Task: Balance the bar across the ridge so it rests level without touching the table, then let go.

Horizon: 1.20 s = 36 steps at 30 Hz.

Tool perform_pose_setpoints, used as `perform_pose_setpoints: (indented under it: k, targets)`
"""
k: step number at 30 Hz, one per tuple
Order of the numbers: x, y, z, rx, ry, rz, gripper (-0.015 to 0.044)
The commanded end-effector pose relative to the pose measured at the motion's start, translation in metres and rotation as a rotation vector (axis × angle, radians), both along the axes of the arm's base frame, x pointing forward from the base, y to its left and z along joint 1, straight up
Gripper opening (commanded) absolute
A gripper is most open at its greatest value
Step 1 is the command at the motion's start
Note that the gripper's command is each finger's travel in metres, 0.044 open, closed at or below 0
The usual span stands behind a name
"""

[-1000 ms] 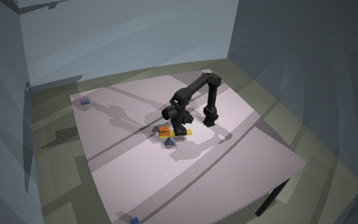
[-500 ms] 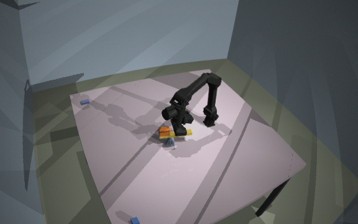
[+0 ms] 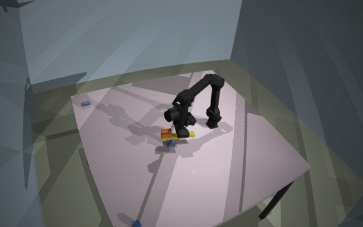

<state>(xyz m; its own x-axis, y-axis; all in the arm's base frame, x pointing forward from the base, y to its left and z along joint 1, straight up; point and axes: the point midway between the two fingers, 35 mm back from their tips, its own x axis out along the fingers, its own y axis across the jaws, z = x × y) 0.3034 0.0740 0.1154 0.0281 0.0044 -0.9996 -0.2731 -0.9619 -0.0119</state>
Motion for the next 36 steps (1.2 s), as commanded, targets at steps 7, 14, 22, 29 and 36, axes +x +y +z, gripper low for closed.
perform_pose_setpoints:
  k: [7,14,22,29,36]
  targets:
    - [0.0003,0.0003,-0.0004,0.003,-0.003,0.004,0.0]
    - [0.0003,0.0003,-0.001,0.003,-0.003,0.004,0.0]
    - [0.0002,0.0002,-0.0017,0.003,-0.003,0.004,0.0]
    - [0.0,0.0002,-0.0023,0.003,-0.003,0.004,0.0]
    - [-0.0001,0.0002,-0.003,0.003,-0.002,0.004,0.0]
